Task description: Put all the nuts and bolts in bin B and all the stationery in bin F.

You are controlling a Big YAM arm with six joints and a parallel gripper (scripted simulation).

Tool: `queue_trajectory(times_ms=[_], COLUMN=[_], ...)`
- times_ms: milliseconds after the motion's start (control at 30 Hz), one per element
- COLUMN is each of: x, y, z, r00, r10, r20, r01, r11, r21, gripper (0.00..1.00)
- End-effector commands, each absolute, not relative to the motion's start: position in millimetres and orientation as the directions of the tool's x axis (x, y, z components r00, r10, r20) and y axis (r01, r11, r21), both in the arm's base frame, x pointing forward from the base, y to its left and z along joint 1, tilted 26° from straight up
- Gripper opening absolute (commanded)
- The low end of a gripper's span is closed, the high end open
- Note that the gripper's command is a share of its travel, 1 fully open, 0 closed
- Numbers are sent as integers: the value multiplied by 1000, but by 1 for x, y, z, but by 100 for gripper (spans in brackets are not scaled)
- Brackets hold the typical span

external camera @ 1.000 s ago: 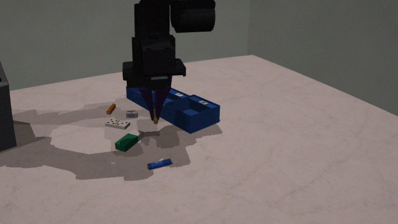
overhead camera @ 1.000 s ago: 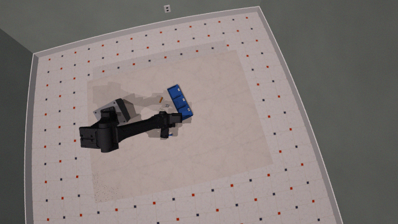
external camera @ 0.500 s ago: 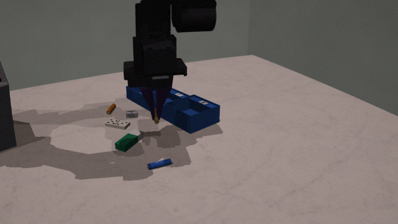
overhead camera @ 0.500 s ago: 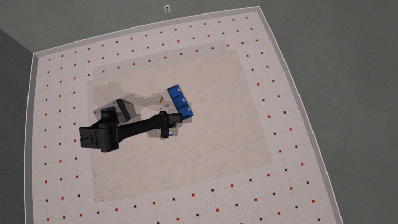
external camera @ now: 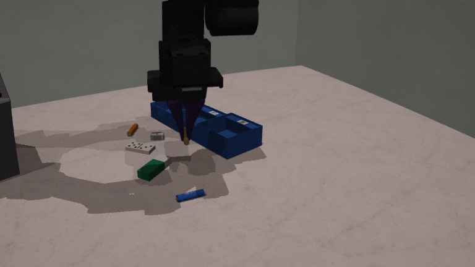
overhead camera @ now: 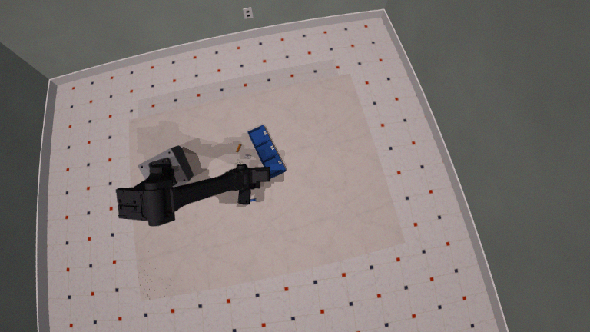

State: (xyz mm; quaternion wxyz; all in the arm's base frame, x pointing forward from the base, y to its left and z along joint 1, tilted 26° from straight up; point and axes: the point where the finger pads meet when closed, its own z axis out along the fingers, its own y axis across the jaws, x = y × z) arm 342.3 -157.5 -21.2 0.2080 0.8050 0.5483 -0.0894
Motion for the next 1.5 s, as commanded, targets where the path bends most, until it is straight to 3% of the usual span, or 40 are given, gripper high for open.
queue_trajectory(times_ms=[0, 500, 767, 900, 1233, 1467], x=[360, 361, 402, 424, 467, 453], y=[-162, -162, -132, -120, -96, -105], z=[-3, -1, -19, -22, -28, -41], r00=[407, 406, 385, 174, -90, -76], r10=[837, 837, 845, 891, 889, 893], r20=[-367, -367, -371, -419, -448, -444], r01=[905, 906, 917, 979, 990, 995], r11=[-314, -314, -304, -110, 131, 99], r21=[287, 285, 259, 172, 60, 29], gripper=[0, 0, 0, 0, 0, 0])
